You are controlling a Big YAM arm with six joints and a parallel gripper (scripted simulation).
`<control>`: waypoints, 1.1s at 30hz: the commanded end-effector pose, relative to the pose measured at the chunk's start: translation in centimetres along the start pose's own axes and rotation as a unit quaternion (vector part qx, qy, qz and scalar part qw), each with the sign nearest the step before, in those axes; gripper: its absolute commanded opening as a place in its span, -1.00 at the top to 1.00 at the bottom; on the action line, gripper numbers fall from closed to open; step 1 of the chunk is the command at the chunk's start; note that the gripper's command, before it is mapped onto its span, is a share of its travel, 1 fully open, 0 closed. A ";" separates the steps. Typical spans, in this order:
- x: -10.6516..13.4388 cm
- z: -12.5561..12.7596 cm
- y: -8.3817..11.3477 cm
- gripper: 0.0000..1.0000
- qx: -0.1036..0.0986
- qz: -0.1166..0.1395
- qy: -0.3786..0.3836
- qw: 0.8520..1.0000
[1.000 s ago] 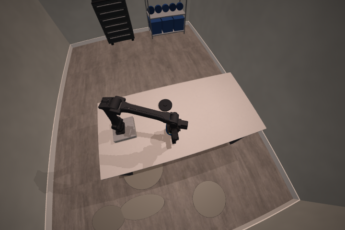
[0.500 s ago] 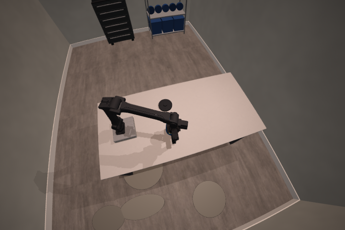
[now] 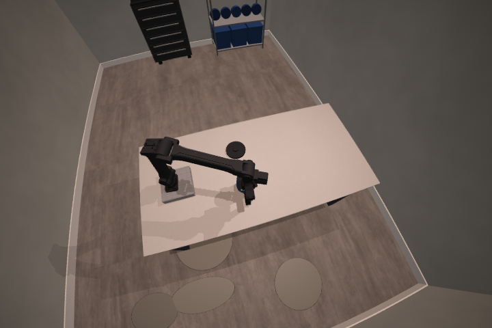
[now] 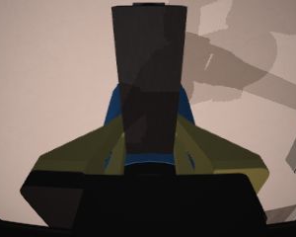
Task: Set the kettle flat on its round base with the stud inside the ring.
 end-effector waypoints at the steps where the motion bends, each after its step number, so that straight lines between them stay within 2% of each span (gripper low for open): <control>1: -0.1 2.0 4.3 1.00 -0.046 -0.001 -0.006 0.999; 33: 0.1 1.9 4.5 1.00 -0.048 -0.001 -0.005 0.999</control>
Point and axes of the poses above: the point where the finger pads meet when closed, its own y axis back along the fingers, its own z axis across the jaws, x = y × z, the point moved 1 cm from there along y, back along the fingers, and after that the axes turned 14 degrees about -y, right-handed, at the moved point
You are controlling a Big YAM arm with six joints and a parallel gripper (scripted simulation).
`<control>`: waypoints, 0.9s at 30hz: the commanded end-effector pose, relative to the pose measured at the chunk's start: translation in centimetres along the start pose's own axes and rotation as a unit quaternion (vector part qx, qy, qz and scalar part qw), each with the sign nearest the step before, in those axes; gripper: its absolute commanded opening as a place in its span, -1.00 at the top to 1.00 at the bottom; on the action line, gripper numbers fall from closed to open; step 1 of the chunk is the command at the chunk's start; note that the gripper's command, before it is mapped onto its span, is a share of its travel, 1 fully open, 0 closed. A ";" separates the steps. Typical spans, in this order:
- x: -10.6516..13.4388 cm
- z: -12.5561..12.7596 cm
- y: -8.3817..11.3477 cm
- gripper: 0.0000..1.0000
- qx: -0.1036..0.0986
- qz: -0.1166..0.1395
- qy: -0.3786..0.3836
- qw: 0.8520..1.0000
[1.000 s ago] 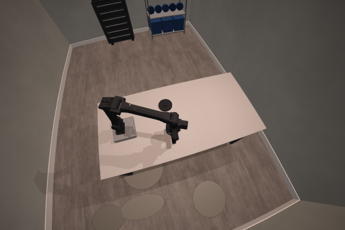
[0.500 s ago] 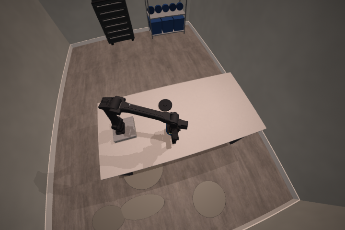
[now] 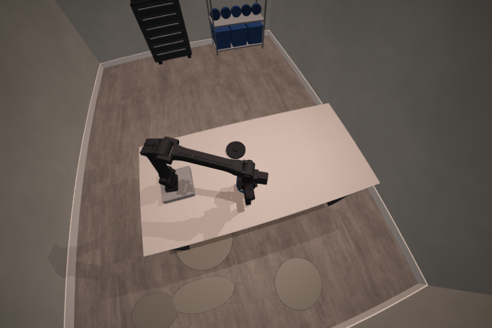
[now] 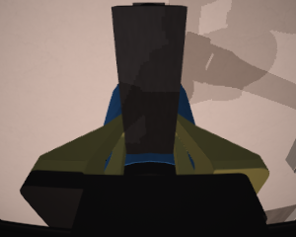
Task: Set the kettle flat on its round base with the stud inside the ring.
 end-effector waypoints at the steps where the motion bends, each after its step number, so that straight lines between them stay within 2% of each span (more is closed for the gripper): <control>1: 0.2 1.9 4.5 1.00 -0.049 -0.001 -0.004 0.999; 20: 1.8 1.9 4.7 1.00 -0.059 -0.001 -0.001 0.998; 24: 2.4 0.2 2.8 1.00 -0.032 0.000 -0.001 0.999; 27: 2.9 0.8 3.7 1.00 -0.045 0.000 -0.001 0.999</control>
Point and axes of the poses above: the point where the finger pads meet when closed, its own y axis back along the fingers, its own z axis across the jaws, x = y × z, the point moved 1 cm from there along y, back along the fingers, and after that the axes turned 14 degrees about -y, right-handed, at the moved point
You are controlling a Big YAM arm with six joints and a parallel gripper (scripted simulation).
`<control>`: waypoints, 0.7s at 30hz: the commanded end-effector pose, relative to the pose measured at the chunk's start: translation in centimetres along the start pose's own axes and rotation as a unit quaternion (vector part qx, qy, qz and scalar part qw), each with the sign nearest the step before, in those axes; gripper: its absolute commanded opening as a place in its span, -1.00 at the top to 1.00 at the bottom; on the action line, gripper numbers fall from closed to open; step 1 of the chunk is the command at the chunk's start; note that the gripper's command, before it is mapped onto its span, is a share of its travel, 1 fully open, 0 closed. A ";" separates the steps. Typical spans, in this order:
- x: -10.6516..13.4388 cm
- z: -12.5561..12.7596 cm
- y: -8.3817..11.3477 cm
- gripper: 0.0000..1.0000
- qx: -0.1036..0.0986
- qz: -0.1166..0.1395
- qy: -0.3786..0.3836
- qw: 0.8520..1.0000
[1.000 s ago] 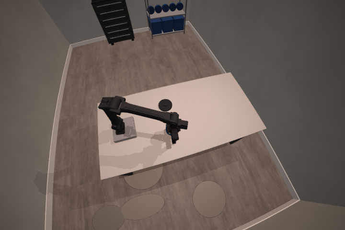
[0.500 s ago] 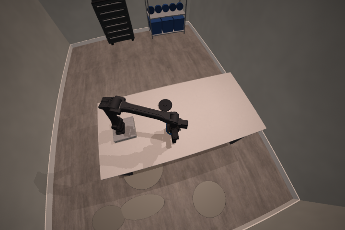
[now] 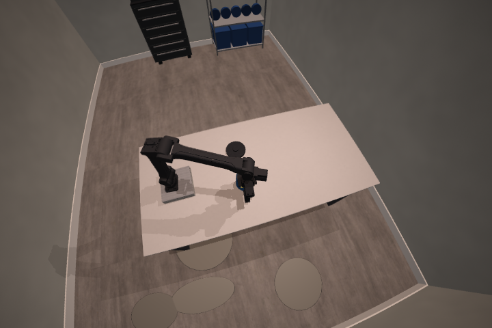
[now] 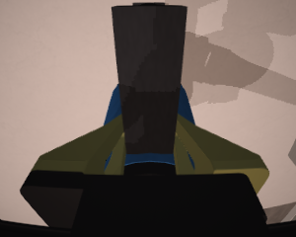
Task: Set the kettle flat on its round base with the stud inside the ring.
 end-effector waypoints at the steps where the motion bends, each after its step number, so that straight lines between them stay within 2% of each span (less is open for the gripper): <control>1: 1.3 0.9 4.1 1.00 -0.049 -0.001 -0.001 0.999; 3: 1.7 0.4 3.5 1.00 -0.042 -0.001 -0.001 0.999; 7: 2.1 0.6 4.0 1.00 -0.047 0.000 -0.001 0.999; 8: 2.4 1.3 5.0 1.00 -0.060 0.000 -0.001 0.998; 10: 2.8 -0.1 3.2 1.00 -0.040 0.000 -0.001 0.999; 11: 3.0 -0.2 3.2 1.00 -0.039 0.000 -0.001 0.999; 13: 3.6 0.4 4.4 1.00 -0.051 0.001 -0.001 0.999; 16: 4.3 -0.9 2.9 1.00 -0.034 0.000 -0.001 0.999; 18: 4.9 0.1 4.6 1.00 -0.054 0.002 -0.001 0.999; 19: 5.2 0.1 4.6 1.00 -0.056 0.002 -0.001 0.998; 21: 5.7 -1.4 2.9 1.00 -0.034 0.001 -0.001 0.999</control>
Point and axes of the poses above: the point where the finger pads meet when closed, its own y axis back along the fingers, its own z axis across the jaws, x = y × z, the point moved 1 cm from there along y, back along the fingers, and after that the axes turned 14 degrees about -y, right-handed, at the moved point
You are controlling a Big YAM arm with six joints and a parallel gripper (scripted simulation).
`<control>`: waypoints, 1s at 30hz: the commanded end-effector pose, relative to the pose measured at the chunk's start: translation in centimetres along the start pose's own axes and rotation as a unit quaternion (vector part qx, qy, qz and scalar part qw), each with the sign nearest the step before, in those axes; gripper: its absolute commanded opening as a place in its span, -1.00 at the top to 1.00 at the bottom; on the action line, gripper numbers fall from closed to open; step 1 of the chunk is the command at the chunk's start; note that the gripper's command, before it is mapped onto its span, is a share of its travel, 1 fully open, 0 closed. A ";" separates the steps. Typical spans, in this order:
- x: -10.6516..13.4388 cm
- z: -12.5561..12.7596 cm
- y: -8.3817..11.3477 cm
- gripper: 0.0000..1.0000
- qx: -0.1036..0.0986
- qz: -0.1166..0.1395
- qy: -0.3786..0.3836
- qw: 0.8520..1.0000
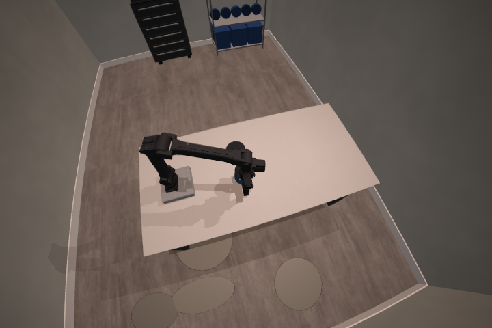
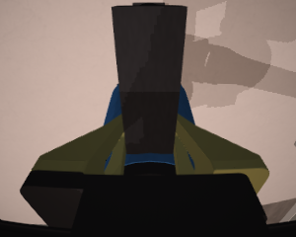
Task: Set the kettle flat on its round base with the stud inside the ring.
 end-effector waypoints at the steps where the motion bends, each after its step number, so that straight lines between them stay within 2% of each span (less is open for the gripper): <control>1: 1.5 -0.1 3.3 1.00 -0.035 0.003 -0.007 0.999; 3: 1.5 -0.1 3.3 1.00 -0.035 0.003 -0.007 0.999; 4: 1.9 1.3 5.5 1.00 -0.061 0.005 -0.007 0.998; 6: 2.6 1.4 5.5 1.00 -0.066 0.006 -0.007 0.998; 8: 3.2 1.1 5.5 1.00 -0.065 0.006 -0.007 0.998; 11: 4.0 -0.8 3.2 1.00 -0.038 0.003 -0.007 0.999; 12: 4.3 -1.1 3.1 1.00 -0.035 0.003 -0.007 0.999; 14: 5.1 -0.6 4.2 1.00 -0.045 0.005 -0.007 0.999; 16: 5.7 -1.4 3.2 1.00 -0.036 0.004 -0.007 0.999; 20: 6.4 -1.2 3.8 1.00 -0.044 0.006 -0.007 0.999; 21: 7.0 -0.1 5.3 1.00 -0.063 0.010 -0.007 0.998; 25: 8.2 -1.8 3.6 1.00 -0.043 0.007 -0.007 0.999; 28: 9.3 -1.7 4.2 1.00 -0.049 0.009 -0.007 0.999; 30: 9.9 -2.2 3.7 1.00 -0.045 0.008 -0.007 0.999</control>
Point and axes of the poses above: the point where the finger pads meet when closed, its own y axis back along the fingers, its own z axis across the jaws, x = y × z, the point moved 1 cm from there along y, back along the fingers, and after that the axes turned 14 degrees about -y, right-handed, at the moved point
